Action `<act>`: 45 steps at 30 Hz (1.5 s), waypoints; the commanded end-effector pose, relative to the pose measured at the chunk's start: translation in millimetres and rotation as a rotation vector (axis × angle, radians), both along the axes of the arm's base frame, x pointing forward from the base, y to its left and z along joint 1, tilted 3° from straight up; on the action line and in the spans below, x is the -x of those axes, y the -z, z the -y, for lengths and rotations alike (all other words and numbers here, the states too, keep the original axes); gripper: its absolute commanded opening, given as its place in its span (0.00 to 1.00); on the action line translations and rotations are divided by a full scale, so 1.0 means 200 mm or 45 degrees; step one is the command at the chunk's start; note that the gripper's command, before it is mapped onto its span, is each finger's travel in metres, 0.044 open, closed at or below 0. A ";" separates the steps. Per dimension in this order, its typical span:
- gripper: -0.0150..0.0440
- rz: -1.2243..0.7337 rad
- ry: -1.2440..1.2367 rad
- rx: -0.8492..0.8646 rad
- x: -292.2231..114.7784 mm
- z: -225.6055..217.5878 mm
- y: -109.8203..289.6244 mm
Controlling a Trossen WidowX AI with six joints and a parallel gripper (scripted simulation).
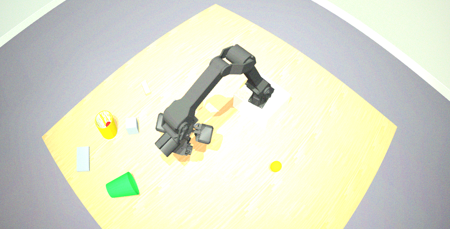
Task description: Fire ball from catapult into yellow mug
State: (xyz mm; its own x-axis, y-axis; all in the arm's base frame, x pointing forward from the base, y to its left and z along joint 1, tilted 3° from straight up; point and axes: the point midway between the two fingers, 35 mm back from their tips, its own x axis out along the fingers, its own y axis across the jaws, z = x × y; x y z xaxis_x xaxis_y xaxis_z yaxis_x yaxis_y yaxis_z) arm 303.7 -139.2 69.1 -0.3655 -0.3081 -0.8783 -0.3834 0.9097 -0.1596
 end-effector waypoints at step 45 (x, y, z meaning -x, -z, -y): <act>1.00 1.485 1.164 0.065 -0.31 1.30 -0.76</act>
State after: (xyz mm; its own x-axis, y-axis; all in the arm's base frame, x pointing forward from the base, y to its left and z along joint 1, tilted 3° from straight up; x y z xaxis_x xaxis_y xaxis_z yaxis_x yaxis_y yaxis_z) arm 364.6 -391.5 213.6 0.4144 -0.3942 -0.8203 0.6543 0.7555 -0.0325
